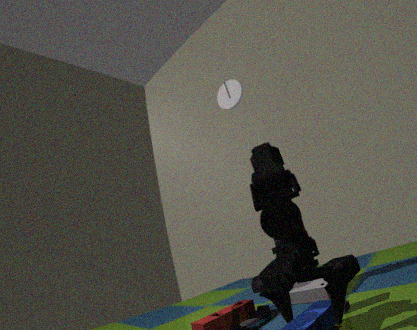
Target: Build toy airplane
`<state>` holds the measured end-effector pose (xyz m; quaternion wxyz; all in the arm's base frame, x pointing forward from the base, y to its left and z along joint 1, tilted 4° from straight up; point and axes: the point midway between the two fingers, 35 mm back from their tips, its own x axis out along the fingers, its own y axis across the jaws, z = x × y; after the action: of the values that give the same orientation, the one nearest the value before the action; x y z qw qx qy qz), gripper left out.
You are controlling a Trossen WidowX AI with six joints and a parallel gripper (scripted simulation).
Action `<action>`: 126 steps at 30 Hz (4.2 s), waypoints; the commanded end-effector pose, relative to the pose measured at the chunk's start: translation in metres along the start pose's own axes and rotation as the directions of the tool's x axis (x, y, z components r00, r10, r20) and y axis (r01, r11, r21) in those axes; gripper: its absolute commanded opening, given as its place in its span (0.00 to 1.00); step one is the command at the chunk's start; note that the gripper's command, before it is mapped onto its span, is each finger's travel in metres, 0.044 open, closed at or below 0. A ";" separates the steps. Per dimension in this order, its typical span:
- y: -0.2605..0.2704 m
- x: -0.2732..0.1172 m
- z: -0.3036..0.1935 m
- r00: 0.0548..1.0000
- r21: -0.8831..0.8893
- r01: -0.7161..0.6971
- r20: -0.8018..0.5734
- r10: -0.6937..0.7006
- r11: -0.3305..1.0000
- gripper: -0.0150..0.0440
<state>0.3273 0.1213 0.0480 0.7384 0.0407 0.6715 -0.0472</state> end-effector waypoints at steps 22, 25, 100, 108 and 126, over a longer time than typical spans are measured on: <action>0.001 0.004 0.001 1.000 -0.007 0.000 0.008 0.000 1.000 0.30; 0.006 -0.001 0.004 0.999 -0.014 -0.009 0.031 0.010 1.000 0.25; -0.090 -0.104 0.022 1.000 0.497 0.010 -0.004 -0.009 0.868 0.25; -0.116 -0.099 0.024 1.000 0.622 0.011 -0.004 -0.011 0.783 0.25; -0.174 -0.089 0.019 1.000 0.848 0.012 -0.004 -0.016 0.529 0.25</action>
<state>0.3195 -0.0418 0.1416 0.6401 0.3653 0.5756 -0.3543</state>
